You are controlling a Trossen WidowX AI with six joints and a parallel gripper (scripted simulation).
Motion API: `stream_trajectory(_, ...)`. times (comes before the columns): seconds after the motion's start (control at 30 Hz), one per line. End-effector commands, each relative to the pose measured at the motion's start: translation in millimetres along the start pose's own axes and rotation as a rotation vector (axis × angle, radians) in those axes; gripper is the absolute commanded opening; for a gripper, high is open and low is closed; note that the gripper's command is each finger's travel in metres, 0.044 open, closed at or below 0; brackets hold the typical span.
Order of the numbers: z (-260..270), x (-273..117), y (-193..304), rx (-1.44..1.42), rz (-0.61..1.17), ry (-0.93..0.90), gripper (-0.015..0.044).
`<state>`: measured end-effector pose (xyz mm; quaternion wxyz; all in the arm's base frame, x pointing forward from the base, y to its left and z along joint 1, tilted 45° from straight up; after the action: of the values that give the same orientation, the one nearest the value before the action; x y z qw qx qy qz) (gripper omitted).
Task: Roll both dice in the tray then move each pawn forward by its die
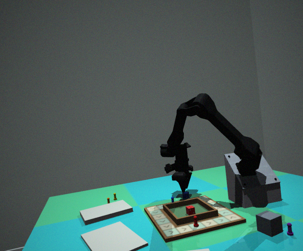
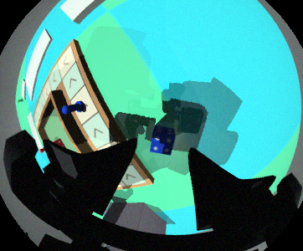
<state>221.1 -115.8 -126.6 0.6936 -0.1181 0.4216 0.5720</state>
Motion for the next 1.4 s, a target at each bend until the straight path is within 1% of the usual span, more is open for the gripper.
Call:
stream_trajectory(0.0, 0.3, 8.2, 1.3, 0.007, 0.005, -0.006, 0.0275)
stream_trajectory(0.4, 1.0, 25.1, 1.9, 0.007, 0.005, -0.007, 0.0275)
stream_trajectory(0.6, 1.0, 25.1, 1.9, 0.007, 0.005, -0.007, 0.0117)
stream_trajectory(0.83, 1.0, 25.1, 1.9, 0.007, 0.005, -0.007, 0.0071)
stream_trajectory(0.9, 0.9, 23.9, 1.6, 0.007, 0.005, -0.007, 0.0018)
stream_trajectory(0.93, 0.6, 20.2, 0.7, 0.007, 0.005, -0.006, 0.0)
stream_trajectory(1.17, -3.5, -34.7, -5.1, 0.009, 0.001, 0.001, 0.0)
stream_trajectory(1.37, -6.2, -86.1, -0.4, 0.009, 0.003, 0.001, 0.0)
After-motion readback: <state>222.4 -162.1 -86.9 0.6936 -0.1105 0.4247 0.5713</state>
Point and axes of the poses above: the point midway between the two fingers, 35 mm back from their tips, its own x axis out along the fingers, its own z axis across the jaws, y = z × x, the point moved 6 cm from there along -x, back along the fingers, and after that the axes turned 3 degrees about -x, right-handed, at the moved point
